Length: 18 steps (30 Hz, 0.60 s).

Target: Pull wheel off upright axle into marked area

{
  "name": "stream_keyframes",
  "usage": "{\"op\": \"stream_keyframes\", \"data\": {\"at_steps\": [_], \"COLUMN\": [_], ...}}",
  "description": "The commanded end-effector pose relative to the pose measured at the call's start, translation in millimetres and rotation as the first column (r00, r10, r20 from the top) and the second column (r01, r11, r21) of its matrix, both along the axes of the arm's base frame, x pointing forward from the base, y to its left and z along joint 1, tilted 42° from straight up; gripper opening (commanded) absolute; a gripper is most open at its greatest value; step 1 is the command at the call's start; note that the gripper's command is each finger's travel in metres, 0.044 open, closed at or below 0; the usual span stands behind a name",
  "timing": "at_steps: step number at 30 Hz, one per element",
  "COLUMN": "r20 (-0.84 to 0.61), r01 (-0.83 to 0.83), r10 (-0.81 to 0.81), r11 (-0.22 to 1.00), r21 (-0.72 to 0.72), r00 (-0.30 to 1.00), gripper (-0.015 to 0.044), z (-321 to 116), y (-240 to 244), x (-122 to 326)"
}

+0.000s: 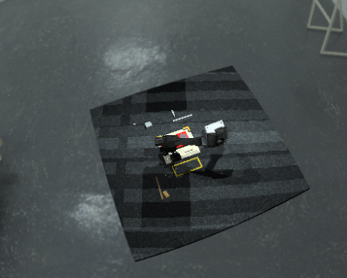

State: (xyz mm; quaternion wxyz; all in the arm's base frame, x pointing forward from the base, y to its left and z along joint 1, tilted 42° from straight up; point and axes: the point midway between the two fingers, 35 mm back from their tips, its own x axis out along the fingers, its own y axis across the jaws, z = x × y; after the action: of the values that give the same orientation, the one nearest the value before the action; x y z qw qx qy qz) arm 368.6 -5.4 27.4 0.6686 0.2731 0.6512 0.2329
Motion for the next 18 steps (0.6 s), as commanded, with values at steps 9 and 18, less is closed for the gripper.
{"op": "stream_keyframes", "data": {"at_steps": [9, 18], "r20": [-0.001, -0.001], "r01": [-0.003, -0.003], "r10": [0.003, 0.003], "r11": [1.000, 1.000], "r21": [0.000, 0.000], "r00": [1.000, 1.000], "gripper": [0.0109, 0.0000], "z": [0.2, 2.1], "y": [0.5, -1.3], "x": [-0.3, -0.3]}}
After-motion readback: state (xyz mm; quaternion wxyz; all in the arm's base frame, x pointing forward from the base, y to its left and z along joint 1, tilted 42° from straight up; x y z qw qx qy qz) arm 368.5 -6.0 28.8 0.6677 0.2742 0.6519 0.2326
